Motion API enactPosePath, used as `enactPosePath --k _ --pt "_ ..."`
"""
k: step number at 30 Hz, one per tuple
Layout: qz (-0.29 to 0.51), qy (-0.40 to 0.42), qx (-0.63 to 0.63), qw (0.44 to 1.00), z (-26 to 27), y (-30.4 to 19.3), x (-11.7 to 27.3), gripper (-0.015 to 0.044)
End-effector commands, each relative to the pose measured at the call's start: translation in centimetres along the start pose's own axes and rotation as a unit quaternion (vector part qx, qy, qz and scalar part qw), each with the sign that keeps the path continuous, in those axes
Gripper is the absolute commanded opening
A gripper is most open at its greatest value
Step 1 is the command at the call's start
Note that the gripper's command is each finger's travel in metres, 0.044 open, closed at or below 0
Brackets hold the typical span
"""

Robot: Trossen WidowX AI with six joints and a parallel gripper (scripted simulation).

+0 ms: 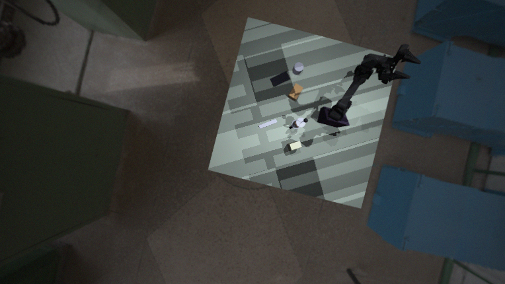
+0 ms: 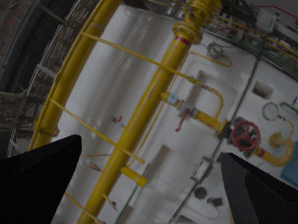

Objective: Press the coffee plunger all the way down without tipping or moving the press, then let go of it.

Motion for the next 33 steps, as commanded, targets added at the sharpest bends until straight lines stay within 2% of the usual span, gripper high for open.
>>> enactPosePath --k 1,2,13,22,33 --pt "0.001 0.0 0.001 1.0 0.0 -0.1 0.0 0.0426" --pt "0.003 0.001 0.007 1.0 0.0 -0.2 -0.1 0.044" --pt "0.124 -0.003 0.089 0.988 -2.6 -7.3 -2.3 0.044" --pt "0.196 0.013 0.133 0.971 -4.1 -10.9 -2.2 0.044" --pt "0.382 0.024 0.194 0.903 -7.6 -19.0 -0.4 0.044"
Point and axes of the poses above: the point midway between the two fingers, 35 mm back from their tips, its own x axis back along the fingers, its own z axis across the jaws, y = z × x, the point moved 6 cm from there along x, back along the fingers, and after that the axes turned 5 degrees about -x, right-handed, at the moved point
